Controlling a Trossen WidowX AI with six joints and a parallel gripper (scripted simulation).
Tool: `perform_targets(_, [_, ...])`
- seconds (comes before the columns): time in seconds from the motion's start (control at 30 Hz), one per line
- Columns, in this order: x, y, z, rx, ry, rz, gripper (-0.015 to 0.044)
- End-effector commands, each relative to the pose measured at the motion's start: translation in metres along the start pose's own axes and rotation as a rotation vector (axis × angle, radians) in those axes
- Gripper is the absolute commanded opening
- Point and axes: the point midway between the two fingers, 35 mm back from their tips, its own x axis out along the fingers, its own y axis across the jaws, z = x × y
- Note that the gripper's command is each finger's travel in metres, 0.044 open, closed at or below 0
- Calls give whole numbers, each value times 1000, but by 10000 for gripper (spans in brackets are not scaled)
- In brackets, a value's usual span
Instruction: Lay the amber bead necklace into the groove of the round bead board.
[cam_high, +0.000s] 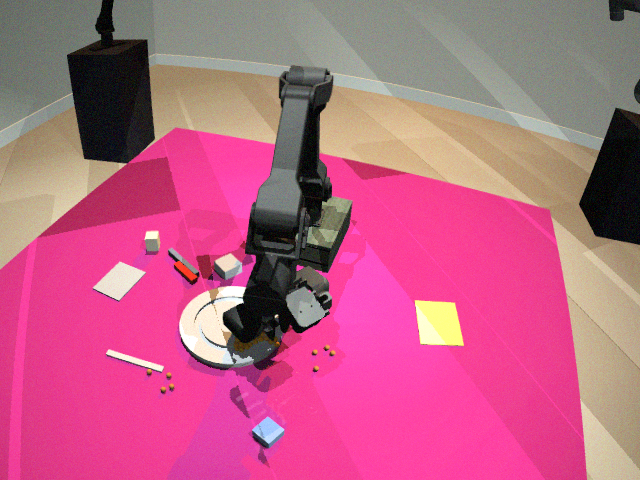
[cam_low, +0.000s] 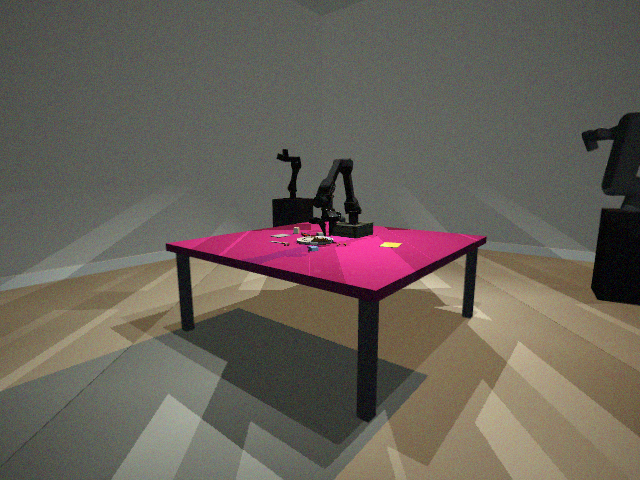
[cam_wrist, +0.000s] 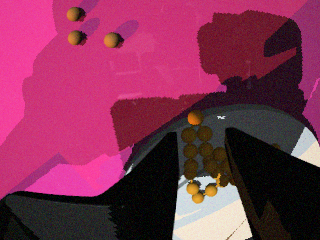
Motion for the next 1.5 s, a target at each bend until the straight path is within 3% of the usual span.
perform_targets(0.0, [2, -1, 1, -1, -3, -5, 120])
perform_targets(0.63, [28, 0, -1, -8, 4, -3, 120])
perform_targets(0.8, [26, 0, 0, -2, 1, 1, 0])
perform_targets(1.47, [26, 0, 0, -2, 1, 1, 0])
